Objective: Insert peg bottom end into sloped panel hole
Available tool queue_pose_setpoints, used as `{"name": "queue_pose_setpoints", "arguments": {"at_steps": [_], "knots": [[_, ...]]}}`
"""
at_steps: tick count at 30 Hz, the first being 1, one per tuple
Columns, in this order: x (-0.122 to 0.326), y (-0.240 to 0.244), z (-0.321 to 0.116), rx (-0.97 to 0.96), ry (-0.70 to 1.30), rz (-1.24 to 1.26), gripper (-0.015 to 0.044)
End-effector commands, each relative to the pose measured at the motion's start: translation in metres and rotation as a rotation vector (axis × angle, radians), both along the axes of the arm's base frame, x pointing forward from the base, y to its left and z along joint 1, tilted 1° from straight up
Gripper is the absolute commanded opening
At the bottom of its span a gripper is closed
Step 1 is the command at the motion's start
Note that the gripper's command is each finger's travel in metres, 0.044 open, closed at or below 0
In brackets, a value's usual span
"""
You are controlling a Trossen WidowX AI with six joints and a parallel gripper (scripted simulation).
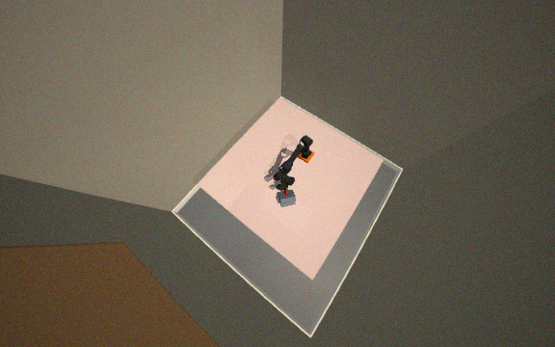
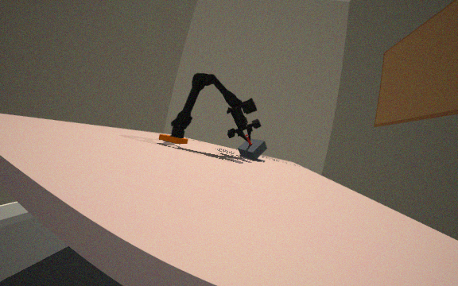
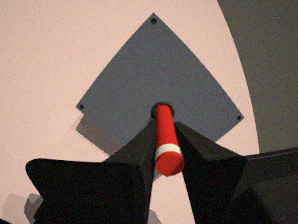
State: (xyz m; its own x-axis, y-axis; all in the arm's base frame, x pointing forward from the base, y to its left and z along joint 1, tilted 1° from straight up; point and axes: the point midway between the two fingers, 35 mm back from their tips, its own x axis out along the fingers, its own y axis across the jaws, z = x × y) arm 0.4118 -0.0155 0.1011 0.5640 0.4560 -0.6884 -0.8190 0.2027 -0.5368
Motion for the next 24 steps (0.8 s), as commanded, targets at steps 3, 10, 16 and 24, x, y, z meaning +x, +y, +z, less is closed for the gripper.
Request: {"name": "queue_pose_setpoints", "arguments": {"at_steps": [3, 10, 16, 24], "knots": [[0.0034, 0.001, -0.0032, 0.0, 0.002, -0.004, 0.0], [0.0059, 0.0028, -0.006, 0.0, 0.002, -0.004, 0.0], [0.0074, 0.004, -0.0083, 0.0, 0.002, -0.004, 0.0], [0.007, 0.0048, -0.0087, 0.001, 0.0, 0.0, 0.0]]}}
